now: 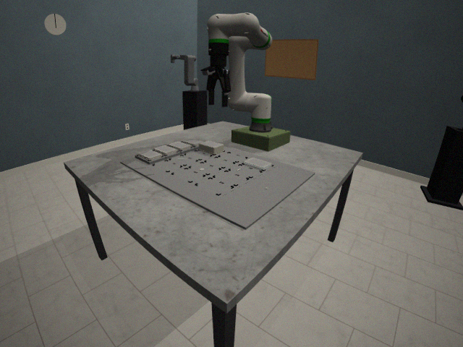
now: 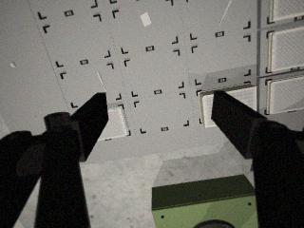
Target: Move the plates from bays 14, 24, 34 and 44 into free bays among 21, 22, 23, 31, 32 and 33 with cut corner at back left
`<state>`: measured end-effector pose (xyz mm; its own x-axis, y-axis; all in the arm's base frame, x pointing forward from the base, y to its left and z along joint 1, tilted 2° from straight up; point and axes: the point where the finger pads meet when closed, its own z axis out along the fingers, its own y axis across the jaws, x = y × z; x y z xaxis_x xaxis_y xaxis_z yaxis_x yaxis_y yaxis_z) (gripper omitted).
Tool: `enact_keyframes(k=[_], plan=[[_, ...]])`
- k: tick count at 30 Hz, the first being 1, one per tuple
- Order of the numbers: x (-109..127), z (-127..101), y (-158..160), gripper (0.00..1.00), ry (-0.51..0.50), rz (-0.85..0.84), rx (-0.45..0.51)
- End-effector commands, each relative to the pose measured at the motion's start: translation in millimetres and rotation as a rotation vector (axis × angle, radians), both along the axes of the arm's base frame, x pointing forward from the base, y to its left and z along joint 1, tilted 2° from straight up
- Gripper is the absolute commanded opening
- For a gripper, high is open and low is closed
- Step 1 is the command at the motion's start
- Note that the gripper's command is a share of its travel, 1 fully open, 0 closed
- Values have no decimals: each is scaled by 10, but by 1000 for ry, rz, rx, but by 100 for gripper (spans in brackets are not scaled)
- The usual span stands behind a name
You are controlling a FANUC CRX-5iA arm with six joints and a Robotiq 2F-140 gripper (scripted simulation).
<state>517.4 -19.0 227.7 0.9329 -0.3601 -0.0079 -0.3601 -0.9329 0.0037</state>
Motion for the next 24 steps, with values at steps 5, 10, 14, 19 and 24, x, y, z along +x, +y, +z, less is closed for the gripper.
enact_keyframes(k=[5,10,14,19,24], plan=[[92,-246,-119,70,-2,-221,-8],[135,-409,-197,70,0,-352,-11],[172,-571,-277,70,1,-483,-14],[187,-646,-314,70,1,-548,-15],[219,-841,-412,70,3,-710,-19]])
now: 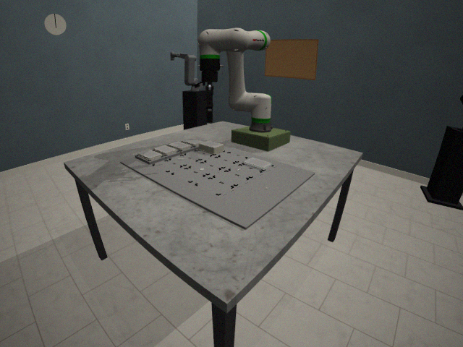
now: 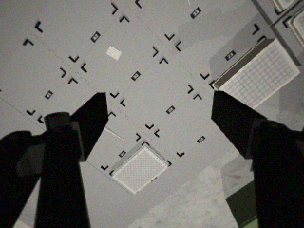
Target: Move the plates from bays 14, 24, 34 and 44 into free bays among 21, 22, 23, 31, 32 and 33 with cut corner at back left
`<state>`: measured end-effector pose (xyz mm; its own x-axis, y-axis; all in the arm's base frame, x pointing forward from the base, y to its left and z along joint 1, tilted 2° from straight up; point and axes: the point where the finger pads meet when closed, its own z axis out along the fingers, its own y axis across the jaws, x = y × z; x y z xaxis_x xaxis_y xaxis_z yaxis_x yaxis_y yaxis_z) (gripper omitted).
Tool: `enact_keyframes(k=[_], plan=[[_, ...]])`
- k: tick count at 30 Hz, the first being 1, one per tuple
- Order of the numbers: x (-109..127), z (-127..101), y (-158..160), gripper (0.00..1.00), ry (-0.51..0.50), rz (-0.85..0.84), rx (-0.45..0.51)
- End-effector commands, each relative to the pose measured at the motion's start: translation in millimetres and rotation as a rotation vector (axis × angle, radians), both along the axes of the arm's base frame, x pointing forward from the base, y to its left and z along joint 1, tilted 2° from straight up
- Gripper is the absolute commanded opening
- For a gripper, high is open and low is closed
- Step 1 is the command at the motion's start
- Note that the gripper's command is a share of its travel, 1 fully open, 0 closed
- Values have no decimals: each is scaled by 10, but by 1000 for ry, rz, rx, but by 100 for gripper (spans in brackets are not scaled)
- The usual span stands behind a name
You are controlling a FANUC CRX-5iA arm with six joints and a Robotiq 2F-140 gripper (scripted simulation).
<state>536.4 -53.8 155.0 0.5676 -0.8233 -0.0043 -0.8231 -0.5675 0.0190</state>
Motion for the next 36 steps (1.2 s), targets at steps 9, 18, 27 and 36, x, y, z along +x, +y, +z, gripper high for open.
enact_keyframes(k=[9,18,27,36], plan=[[62,-442,-234,70,-1,-374,-13],[70,-712,-378,70,0,-600,-20],[61,-950,-506,70,1,-795,-26],[61,-950,-506,70,1,-795,-26]])
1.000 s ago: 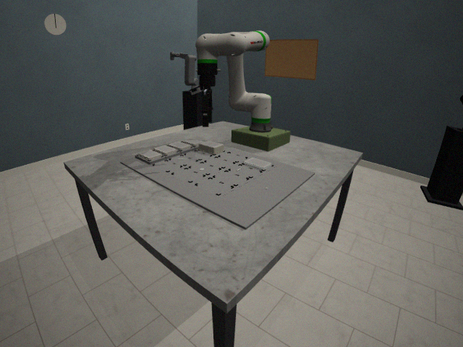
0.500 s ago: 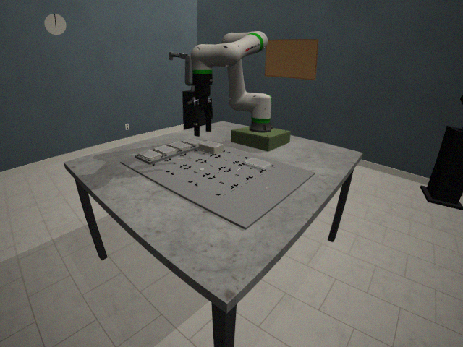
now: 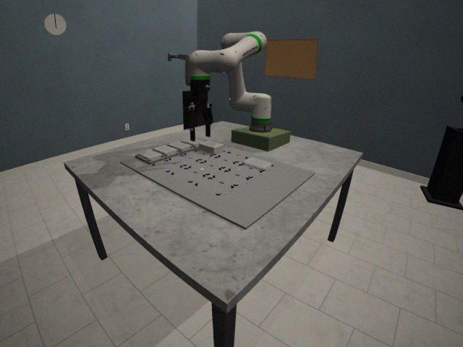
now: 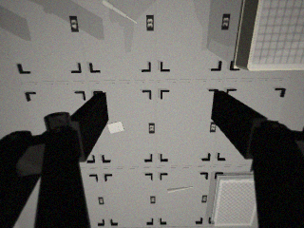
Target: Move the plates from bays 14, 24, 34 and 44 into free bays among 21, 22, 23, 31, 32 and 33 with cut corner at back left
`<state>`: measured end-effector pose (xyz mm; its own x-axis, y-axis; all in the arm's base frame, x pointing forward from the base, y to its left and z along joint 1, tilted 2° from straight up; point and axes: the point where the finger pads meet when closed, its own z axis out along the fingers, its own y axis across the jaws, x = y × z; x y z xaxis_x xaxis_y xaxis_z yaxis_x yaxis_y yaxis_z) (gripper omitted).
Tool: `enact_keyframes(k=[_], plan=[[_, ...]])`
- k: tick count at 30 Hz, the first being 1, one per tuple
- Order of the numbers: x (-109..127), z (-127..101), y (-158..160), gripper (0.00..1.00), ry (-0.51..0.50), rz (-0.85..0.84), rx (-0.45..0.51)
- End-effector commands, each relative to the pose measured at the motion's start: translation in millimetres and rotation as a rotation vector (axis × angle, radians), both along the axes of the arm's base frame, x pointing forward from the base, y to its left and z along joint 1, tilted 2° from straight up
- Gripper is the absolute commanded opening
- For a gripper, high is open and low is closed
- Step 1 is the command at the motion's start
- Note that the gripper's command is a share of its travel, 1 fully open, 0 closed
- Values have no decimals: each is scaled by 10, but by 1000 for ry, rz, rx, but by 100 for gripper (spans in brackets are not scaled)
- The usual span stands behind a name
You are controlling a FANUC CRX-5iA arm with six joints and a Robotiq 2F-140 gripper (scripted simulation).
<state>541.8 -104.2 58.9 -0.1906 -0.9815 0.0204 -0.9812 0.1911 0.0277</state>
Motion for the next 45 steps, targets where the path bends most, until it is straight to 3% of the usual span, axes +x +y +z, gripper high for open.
enact_keyframes(k=[1,6,7,45], plan=[[7,11,-2,70,-2,0,-1],[7,11,-2,70,-2,0,-1],[-11,5,34,100,-2,0,-1],[-596,-196,1156,100,-2,0,0]])
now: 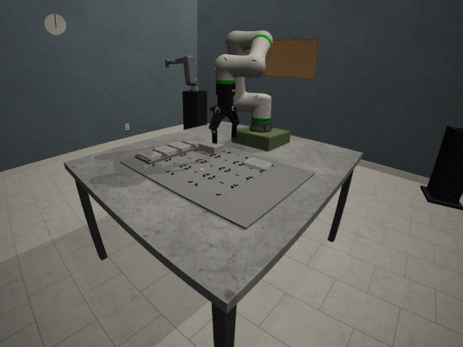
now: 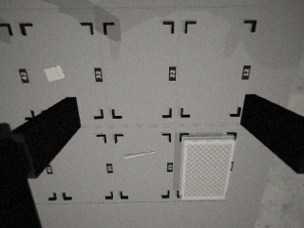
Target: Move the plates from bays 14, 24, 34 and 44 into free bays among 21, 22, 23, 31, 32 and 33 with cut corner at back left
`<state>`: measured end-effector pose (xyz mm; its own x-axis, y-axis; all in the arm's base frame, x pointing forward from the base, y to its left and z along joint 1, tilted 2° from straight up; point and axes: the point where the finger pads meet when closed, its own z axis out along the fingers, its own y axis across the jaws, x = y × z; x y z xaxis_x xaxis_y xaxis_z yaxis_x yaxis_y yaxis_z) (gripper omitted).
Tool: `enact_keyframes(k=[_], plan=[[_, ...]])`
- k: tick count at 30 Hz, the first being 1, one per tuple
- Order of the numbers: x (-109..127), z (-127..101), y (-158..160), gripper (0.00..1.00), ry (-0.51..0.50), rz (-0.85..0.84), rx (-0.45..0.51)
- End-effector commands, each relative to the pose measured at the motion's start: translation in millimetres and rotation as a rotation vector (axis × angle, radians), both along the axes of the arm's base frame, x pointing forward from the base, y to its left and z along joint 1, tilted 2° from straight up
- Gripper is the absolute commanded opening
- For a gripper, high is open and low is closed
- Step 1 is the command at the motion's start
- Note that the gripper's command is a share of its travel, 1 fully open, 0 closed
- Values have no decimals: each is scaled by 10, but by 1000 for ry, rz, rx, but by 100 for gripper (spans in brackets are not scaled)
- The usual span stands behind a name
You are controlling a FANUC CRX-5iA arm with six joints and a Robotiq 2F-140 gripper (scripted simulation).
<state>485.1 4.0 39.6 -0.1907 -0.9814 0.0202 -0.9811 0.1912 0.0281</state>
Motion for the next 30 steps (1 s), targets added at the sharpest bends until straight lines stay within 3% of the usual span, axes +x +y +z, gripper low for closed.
enact_keyframes(k=[1,30], plan=[[-48,-9,109,100,-3,0,-1],[-541,-178,1056,100,-2,0,0]])
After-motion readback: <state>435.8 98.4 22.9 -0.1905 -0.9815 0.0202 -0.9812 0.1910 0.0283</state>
